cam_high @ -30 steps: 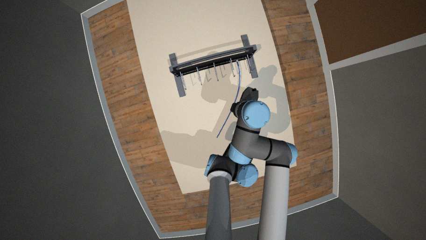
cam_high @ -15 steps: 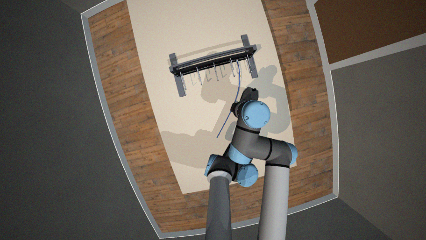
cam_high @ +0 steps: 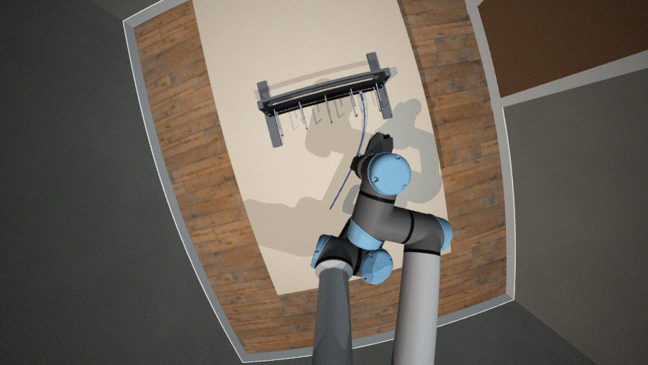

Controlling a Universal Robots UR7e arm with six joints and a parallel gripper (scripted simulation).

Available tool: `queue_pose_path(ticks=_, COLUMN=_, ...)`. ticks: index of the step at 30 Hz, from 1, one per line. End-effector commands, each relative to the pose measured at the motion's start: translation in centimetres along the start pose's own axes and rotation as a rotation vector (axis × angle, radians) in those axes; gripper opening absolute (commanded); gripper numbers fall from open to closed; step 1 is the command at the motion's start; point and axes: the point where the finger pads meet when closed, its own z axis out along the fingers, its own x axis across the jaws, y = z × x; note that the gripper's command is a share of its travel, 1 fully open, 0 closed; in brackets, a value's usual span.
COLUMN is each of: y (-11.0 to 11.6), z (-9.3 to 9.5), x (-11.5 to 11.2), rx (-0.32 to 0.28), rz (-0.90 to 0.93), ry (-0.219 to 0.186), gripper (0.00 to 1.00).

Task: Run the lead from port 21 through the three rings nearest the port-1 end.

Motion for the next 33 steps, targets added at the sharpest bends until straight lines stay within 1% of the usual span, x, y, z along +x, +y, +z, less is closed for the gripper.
queue_pose_path(ticks=1, y=0.0, z=0.0, x=0.0, rx=0.001, rz=0.0, ry=0.0, gripper=0.67)
queue_pose_path(ticks=11, y=0.0, z=0.4, x=0.0, rx=0.001, rz=0.0, ry=0.0, gripper=0.67)
queue_pose_path(ticks=15, y=0.0, z=1.2, x=0.0, rx=0.001, rz=0.0, ry=0.0, gripper=0.67)
queue_pose_path(ticks=20, y=0.0, z=2.6, x=0.0, rx=0.001, rz=0.0, ry=0.0, gripper=0.67)
queue_pose_path(ticks=26, y=0.0, z=5.0, x=0.0, rx=0.001, rz=0.0, ry=0.0, gripper=0.67)
queue_pose_path(ticks=28, y=0.0, z=5.0, x=0.0, rx=0.001, rz=0.0, ry=0.0, gripper=0.67)
queue_pose_path(ticks=33, y=0.0, z=7.1, x=0.0, rx=0.001, rz=0.0, ry=0.0, gripper=0.67)
